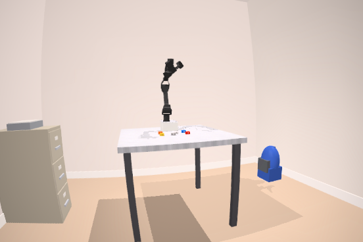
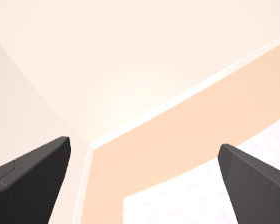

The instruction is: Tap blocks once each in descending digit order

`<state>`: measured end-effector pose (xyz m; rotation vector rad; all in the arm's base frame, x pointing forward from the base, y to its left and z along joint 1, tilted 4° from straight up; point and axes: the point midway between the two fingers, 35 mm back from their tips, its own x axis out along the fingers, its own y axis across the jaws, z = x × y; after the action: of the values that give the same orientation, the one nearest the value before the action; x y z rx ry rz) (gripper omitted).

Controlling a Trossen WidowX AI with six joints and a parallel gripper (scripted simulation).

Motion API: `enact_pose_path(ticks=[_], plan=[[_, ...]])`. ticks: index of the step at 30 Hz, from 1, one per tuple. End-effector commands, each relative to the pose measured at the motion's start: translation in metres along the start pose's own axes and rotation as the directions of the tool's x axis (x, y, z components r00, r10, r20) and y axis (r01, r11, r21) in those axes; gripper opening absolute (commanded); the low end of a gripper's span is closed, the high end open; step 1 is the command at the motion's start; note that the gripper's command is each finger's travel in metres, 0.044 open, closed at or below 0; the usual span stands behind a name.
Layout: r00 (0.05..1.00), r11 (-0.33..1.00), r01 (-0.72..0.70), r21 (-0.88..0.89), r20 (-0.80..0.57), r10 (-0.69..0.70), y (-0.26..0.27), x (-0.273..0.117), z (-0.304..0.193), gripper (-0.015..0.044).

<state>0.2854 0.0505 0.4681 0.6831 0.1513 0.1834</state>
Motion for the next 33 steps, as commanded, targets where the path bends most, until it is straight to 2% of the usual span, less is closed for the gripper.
enact_pose_path(ticks=[1, 5, 9, 14, 18, 20, 33], plan=[[0.973, 0.974, 0.171, -0.15, -0.127, -0.191, -0.061, 0.031, -0.035, 0.04], [0.886, 0.905, 0.287, -0.314, -0.271, -0.375, -0.128, 0.047, -0.076, 0.04], [0.738, 0.824, 0.321, -0.468, -0.422, -0.527, -0.196, 0.045, -0.119, 0.04], [0.476, 0.761, 0.246, -0.6, -0.609, -0.634, -0.271, 0.016, -0.177, 0.04], [0.239, 0.773, 0.128, -0.621, -0.737, -0.632, -0.313, -0.023, -0.221, 0.04], [0.161, 0.789, 0.086, -0.608, -0.773, -0.613, -0.323, -0.038, -0.235, 0.04], [0.152, 0.792, 0.081, -0.606, -0.777, -0.61, -0.324, -0.04, -0.237, 0.04]])
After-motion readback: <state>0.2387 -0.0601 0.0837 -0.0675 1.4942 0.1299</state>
